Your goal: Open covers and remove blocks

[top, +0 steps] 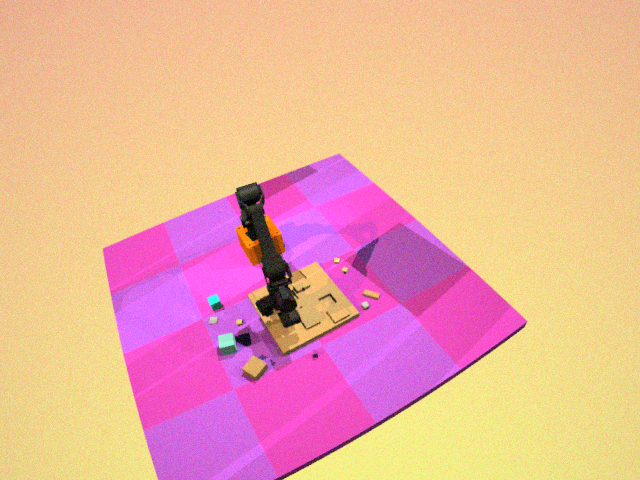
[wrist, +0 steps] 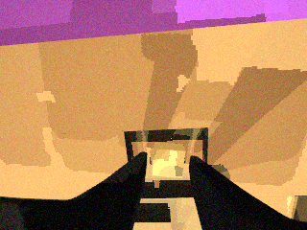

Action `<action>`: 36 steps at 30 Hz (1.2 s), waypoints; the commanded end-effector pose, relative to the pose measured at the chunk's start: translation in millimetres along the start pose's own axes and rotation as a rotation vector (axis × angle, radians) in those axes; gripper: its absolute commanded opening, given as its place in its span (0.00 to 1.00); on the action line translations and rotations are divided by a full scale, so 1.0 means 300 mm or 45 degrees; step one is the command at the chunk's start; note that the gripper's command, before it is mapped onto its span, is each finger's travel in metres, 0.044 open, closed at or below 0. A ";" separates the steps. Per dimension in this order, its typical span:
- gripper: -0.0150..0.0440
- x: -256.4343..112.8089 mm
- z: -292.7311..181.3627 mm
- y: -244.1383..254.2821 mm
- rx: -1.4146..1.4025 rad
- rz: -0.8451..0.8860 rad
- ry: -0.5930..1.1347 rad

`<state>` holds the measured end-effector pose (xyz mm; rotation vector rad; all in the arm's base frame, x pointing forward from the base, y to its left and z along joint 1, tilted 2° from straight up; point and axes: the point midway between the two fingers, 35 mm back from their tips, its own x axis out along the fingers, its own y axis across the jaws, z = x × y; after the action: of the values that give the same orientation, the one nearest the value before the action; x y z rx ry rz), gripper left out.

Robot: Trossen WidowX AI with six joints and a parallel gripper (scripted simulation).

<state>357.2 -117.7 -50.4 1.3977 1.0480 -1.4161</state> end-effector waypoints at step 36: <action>0.39 -0.103 0.000 0.004 0.002 0.003 0.001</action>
<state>356.1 -117.0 -25.6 1.3948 1.0546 -1.4203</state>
